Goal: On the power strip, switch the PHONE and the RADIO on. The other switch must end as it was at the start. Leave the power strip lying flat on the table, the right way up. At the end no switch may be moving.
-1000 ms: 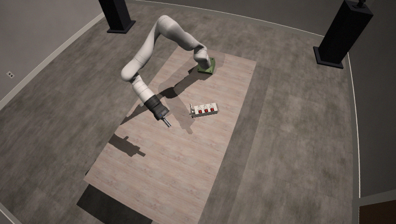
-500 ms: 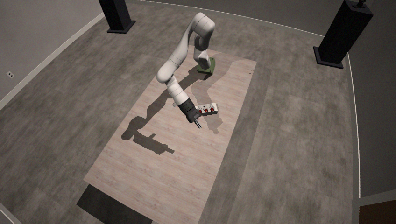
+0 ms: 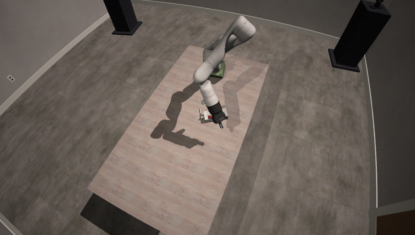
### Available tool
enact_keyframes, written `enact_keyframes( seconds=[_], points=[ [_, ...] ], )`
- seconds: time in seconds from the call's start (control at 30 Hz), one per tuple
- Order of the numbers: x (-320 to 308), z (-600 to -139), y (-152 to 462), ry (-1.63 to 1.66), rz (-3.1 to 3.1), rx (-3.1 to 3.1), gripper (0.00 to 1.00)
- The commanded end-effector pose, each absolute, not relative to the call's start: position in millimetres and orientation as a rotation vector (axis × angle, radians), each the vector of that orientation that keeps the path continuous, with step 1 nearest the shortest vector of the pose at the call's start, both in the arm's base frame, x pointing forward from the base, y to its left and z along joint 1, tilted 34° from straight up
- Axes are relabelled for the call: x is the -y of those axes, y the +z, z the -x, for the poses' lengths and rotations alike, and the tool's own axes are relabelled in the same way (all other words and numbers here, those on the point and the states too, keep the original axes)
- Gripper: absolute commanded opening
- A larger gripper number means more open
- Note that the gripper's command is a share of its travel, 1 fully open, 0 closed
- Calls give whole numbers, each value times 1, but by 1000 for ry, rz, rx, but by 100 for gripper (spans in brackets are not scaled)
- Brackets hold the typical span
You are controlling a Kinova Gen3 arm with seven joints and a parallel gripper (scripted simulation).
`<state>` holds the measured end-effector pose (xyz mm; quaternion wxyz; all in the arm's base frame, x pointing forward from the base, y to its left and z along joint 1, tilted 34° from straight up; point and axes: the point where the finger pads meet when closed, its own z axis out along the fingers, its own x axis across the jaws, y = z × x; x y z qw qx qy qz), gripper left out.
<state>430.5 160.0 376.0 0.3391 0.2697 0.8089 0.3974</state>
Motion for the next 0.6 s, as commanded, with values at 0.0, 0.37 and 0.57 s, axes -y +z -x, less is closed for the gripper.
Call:
enact_keyframes(
  seconds=[0.0, 0.37, 0.57],
  points=[
    [-166, -417, 341, 954, -742, -2125, 0],
    [-146, -390, 281, 821, -906, -2097, 0],
    [-141, -385, 272, 797, -931, -2089, 0]
  ],
)
